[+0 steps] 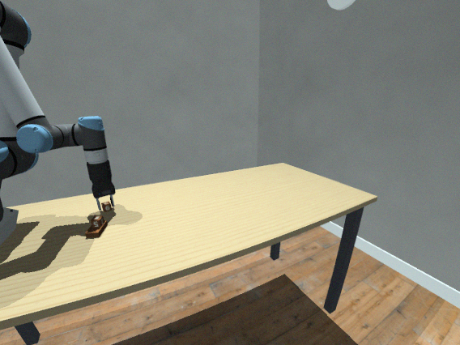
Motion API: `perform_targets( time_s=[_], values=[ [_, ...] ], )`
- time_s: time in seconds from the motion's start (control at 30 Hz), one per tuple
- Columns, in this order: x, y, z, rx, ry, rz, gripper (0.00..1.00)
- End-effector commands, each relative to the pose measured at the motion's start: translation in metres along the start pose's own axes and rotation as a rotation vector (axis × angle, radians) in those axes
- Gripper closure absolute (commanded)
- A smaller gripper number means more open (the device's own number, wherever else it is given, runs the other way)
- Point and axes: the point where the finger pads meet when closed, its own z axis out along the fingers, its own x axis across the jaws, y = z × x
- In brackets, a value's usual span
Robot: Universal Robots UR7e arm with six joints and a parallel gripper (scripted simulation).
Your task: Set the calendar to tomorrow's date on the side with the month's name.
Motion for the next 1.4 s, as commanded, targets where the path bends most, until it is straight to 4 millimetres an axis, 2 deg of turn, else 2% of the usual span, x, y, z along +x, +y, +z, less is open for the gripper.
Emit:
perform_targets(
  time_s=[0.0, 1.03, 1.07, 1.37],
  values=[
    [0.0006, 0.0001, 0.0009, -0.001, 0.002, 0.000, 0.13],
    [0.0006, 0.0001, 0.0009, -0.001, 0.002, 0.000, 0.13],
    [0.0006, 0.0001, 0.0009, -0.001, 0.002, 0.000, 0.43],
    [0.0006, 0.0001, 0.0009, -0.001, 0.002, 0.000, 0.43]
  ],
)
